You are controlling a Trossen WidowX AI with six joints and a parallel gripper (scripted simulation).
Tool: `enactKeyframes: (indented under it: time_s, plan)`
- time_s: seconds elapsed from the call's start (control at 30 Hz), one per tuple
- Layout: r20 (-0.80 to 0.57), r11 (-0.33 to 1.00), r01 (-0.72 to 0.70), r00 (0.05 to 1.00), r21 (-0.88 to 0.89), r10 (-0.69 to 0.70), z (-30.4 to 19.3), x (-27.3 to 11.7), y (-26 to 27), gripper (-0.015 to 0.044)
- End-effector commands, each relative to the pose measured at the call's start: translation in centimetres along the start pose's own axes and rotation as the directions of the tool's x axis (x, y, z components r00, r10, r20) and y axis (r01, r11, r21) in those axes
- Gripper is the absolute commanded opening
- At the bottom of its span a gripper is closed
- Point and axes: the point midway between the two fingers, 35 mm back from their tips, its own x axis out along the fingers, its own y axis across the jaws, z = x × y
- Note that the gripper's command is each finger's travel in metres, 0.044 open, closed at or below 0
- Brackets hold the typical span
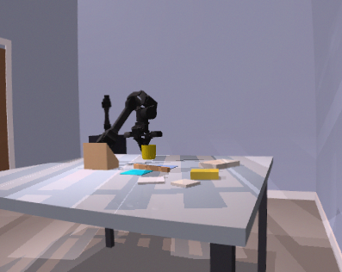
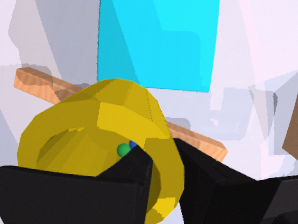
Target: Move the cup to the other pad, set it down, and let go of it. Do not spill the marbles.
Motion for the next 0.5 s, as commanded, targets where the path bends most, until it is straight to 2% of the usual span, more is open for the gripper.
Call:
enactKeyframes:
  time_s: [0.0, 0.47]
  plan:
    - [0.002, 1.0, 0.006, 1.0, 0.001, -0.006, 1.4, 0.1, -0.5, 0.0]
    - [0.005, 1.0, 0.007, 1.0, 0.001, -0.007, 5.2, 0.1, -1.9, 0.0]
